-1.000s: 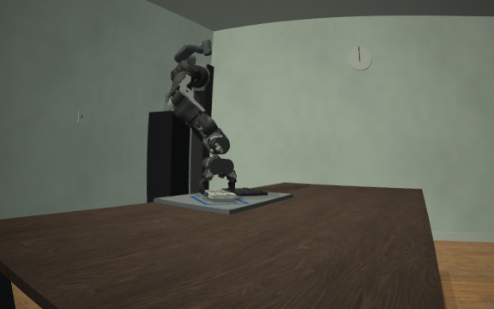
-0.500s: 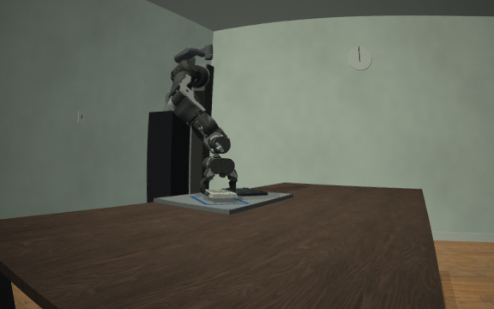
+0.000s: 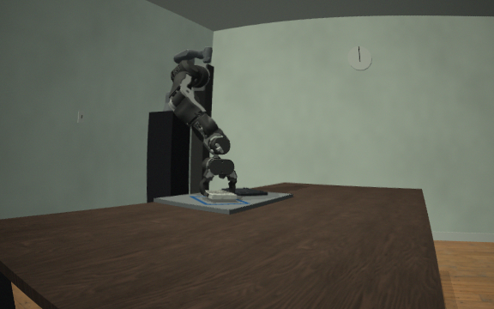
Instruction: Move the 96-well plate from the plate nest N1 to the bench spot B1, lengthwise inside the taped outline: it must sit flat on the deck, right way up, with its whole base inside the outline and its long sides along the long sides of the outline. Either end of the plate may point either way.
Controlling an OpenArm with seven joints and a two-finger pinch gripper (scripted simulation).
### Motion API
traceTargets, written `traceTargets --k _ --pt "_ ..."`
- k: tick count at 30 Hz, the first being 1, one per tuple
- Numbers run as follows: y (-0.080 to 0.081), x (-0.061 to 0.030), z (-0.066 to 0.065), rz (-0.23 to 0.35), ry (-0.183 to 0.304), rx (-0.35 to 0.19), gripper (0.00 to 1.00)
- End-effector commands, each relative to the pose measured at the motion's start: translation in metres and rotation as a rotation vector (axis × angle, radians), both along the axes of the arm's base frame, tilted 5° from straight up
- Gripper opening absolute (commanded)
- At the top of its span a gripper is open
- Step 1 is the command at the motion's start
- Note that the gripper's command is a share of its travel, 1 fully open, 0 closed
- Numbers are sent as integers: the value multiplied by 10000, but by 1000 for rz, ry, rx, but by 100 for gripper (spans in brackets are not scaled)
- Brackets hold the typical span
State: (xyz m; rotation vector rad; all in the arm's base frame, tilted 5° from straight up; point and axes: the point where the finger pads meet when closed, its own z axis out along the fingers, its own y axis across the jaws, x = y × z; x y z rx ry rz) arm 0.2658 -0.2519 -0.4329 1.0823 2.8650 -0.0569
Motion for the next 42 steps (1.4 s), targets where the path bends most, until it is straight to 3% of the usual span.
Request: traceTargets --k 1,42 --pt "17 0 -7 7 -1 7 0" --pt "14 25 -51 5 -8 8 0"
